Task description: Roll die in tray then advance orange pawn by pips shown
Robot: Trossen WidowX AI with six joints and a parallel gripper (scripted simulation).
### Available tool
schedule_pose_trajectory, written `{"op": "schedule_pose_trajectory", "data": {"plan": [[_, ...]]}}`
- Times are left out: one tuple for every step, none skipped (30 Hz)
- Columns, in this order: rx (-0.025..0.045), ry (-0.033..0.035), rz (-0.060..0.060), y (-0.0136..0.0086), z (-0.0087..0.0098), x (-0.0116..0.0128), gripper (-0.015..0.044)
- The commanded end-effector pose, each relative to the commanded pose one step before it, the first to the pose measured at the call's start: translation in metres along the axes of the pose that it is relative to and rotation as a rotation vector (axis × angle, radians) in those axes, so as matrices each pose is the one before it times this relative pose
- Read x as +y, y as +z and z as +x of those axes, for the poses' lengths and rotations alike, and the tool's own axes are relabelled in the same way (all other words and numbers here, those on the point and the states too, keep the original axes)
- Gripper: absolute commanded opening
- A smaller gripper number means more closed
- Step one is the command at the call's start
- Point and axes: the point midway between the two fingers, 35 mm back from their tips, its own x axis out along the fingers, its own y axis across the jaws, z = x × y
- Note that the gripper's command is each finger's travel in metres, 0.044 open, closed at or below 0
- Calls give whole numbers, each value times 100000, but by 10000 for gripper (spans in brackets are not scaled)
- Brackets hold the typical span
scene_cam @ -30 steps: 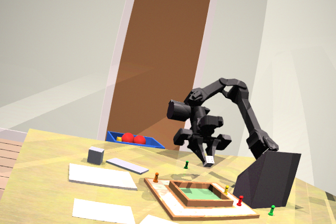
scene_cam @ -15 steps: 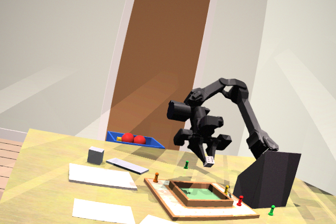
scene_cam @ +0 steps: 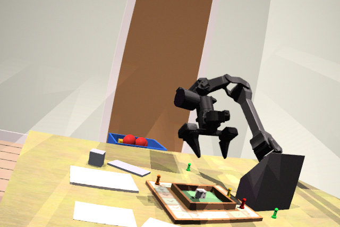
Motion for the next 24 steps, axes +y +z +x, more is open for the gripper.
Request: {"op": "schedule_pose_trajectory", "data": {"plan": [[29841,4615,275,-233,2736,383,440],[10978,-1336,233,-15,571,-101,440],[10795,-2544,1,61,411,-170,440],[8514,-2928,-124,101,212,-187,440],[4998,-2126,-114,81,75,-133,440],[1645,-769,-43,30,16,-48,440],[0,0,0,0,0,0,440],[-8984,4557,-1256,201,87,499,440],[0,0,0,0,0,0,440],[37,-168,1938,-145,-8,-251,414],[125,-500,5822,-439,-15,-755,387],[262,-823,9729,-724,5,-1279,361],[406,-988,11750,-828,59,-1587,335],[506,-1005,11787,-759,118,-1646,309],[605,-1043,11818,-684,177,-1701,282],[699,-1101,11844,-603,236,-1752,256],[787,-1179,11864,-517,294,-1798,230],[864,-1276,11878,-426,353,-1838,204],[768,-1147,9876,-266,339,-1556,200],[473,-734,5933,-16,220,-1063,200],[161,-253,1978,7,78,-354,200],[0,0,0,0,0,0,200],[0,0,0,0,0,0,200],[0,0,0,0,0,0,200]]}}
